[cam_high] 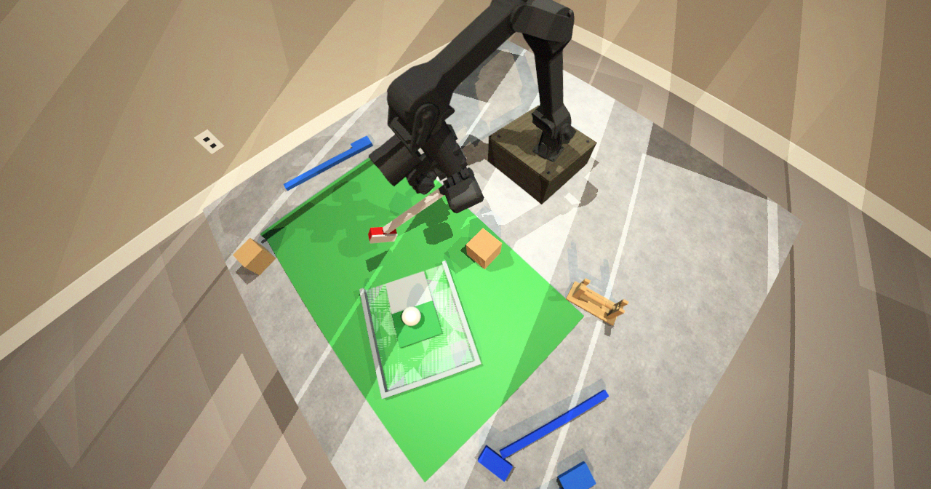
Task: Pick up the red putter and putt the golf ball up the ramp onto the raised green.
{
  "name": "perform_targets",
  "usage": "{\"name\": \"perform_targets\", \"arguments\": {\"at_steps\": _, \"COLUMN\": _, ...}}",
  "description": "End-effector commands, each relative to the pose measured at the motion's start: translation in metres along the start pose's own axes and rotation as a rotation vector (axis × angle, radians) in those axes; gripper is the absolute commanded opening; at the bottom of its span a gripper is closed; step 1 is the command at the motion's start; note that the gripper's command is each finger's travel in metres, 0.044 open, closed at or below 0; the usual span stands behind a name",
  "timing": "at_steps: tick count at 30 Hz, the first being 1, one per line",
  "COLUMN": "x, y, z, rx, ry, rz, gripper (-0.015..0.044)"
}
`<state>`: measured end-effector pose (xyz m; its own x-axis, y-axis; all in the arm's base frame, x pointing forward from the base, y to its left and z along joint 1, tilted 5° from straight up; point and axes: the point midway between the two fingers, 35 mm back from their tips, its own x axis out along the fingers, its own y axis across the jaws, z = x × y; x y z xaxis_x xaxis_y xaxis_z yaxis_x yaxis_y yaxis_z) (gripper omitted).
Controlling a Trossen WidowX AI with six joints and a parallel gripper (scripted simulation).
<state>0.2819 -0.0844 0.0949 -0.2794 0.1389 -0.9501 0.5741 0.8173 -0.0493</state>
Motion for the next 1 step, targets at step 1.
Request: {"name": "perform_targets", "arguments": {"at_steps": 1, "x": 0.0003, "y": 0.0001, "z": 0.0004, "rx": 0.0, "ry": -0.002, "rz": 0.001, "gripper": 0.0}}
